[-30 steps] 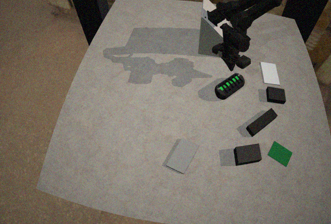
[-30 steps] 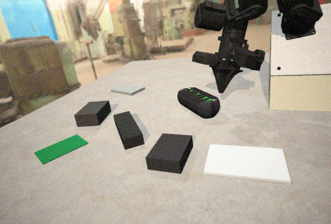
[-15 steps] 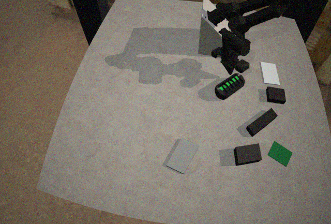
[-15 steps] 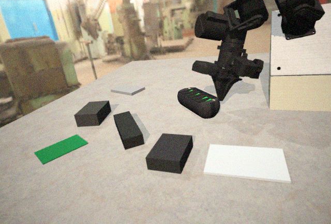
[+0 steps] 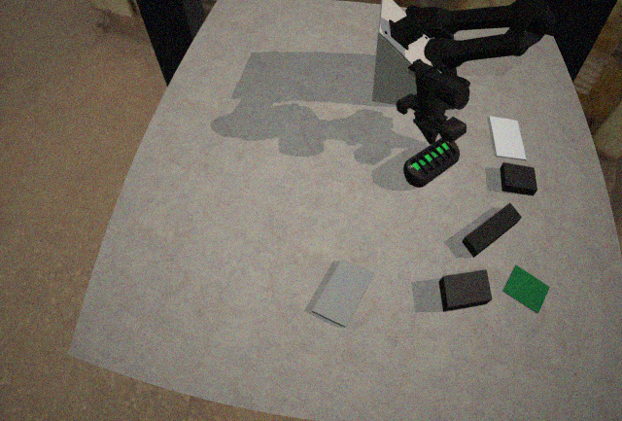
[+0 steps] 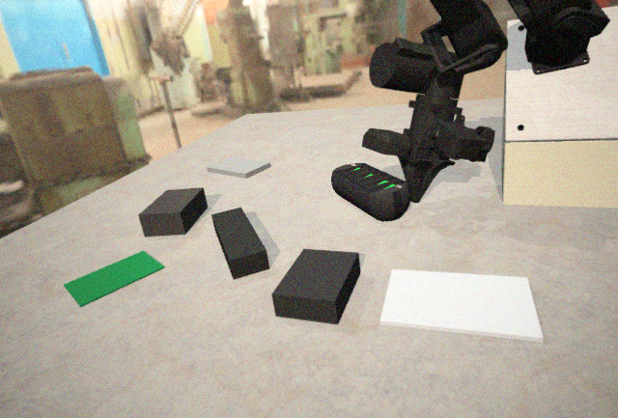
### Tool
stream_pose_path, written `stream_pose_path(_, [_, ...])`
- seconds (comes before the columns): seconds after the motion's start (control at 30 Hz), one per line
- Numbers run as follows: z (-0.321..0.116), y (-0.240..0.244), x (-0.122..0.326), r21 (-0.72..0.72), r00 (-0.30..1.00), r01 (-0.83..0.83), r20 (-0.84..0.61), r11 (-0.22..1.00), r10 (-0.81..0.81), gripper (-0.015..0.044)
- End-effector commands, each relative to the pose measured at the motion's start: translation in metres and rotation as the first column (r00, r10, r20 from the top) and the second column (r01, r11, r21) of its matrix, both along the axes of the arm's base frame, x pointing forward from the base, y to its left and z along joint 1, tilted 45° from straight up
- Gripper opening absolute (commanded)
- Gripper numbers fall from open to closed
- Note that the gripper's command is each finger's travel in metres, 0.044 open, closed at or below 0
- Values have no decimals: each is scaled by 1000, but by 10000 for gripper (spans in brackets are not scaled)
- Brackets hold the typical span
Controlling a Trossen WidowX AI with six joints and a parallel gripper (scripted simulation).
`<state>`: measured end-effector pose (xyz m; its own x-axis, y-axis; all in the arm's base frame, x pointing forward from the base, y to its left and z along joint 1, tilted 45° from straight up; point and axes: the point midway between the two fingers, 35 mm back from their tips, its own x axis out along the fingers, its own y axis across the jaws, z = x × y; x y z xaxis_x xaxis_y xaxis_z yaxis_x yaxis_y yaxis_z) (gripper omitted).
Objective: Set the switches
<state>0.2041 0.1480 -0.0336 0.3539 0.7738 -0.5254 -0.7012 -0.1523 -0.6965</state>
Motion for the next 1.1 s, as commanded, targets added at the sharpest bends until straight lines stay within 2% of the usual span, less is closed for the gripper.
stream_pose_path(0.0, [-3,1,-2,-1,1000,7,-12,1000,-7,0])
stream_pose_path(1.07, [3,5,8,0,1000,7,-11,1000,-7,0])
